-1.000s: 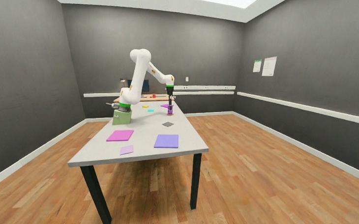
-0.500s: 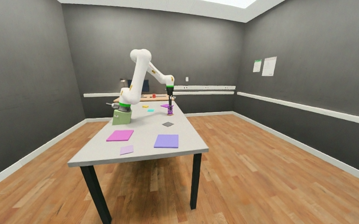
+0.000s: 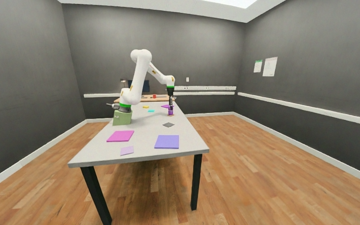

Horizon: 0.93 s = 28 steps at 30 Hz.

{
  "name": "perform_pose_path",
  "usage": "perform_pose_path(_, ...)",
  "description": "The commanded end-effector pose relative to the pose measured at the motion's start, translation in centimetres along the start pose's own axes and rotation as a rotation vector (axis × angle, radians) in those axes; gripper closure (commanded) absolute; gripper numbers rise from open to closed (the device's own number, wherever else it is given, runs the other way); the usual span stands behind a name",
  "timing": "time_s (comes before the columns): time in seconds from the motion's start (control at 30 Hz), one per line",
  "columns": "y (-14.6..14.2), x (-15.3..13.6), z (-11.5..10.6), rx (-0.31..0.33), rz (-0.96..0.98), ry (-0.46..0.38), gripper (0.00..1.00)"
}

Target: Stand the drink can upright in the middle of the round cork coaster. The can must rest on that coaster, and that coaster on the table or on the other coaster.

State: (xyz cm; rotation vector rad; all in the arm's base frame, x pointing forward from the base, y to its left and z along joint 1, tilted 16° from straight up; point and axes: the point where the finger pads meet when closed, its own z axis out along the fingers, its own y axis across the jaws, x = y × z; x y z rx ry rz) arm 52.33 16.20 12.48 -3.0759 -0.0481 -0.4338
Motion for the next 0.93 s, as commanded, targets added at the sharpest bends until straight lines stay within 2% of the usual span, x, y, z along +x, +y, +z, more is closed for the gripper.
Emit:
perform_pose_path(0.0, 0.0, 0.1, -0.1, 0.0, 0.0, 0.002, 0.0)
perform_pose_path(0.63, 0.0, 0.1, -0.2, 0.0, 0.0, 0.002, 0.0)
perform_pose_path(0.7, 0.0, 0.0, -2.2, 0.001, 0.0, 0.002, 0.0)
perform_pose_path(0.8, 0.0, 0.0, -8.0, 0.001, 0.0, 0.002, 0.0)
perform_pose_path(0.83, 0.0, 0.1, -9.3, 0.0, 0.0, 0.002, 0.0)
perform_pose_path(0.9, 0.0, 0.1, -10.0, 0.0, 0.0, 0.002, 0.0)
